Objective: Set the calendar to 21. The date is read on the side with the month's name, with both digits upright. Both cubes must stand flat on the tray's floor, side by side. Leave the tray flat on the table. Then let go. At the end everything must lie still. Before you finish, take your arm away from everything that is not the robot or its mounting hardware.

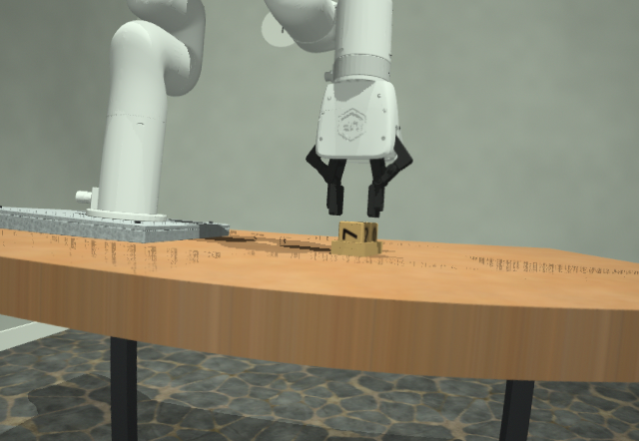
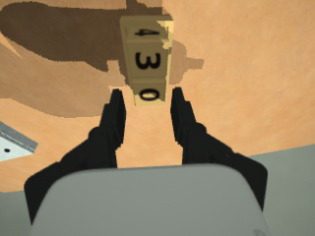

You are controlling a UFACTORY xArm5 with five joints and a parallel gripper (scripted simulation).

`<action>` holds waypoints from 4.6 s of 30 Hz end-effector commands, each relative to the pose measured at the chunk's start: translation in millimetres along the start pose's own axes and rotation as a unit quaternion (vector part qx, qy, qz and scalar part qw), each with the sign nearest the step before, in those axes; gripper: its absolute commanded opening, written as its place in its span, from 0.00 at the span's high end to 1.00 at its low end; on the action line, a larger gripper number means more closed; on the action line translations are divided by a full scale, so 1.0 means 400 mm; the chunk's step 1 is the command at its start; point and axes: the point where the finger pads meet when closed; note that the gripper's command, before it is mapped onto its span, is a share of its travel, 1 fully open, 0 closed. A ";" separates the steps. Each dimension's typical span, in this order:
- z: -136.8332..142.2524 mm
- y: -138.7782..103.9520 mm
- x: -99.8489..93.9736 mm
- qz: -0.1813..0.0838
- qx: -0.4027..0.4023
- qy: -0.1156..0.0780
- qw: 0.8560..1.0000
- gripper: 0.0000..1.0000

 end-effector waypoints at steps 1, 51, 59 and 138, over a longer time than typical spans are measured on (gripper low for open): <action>0.003 0.001 -0.002 0.000 0.000 -0.002 1.000 0.51; 0.003 0.001 -0.002 0.000 0.000 -0.002 1.000 0.51; 0.003 0.001 -0.002 0.000 0.000 -0.002 1.000 0.51; 0.002 0.002 0.059 0.000 0.000 -0.002 1.000 0.51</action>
Point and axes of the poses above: the point where the finger pads meet when closed, its own x axis out along the fingers, its own z axis across the jaws, y = z × x, and after that the axes turned 8 degrees about x, right-handed
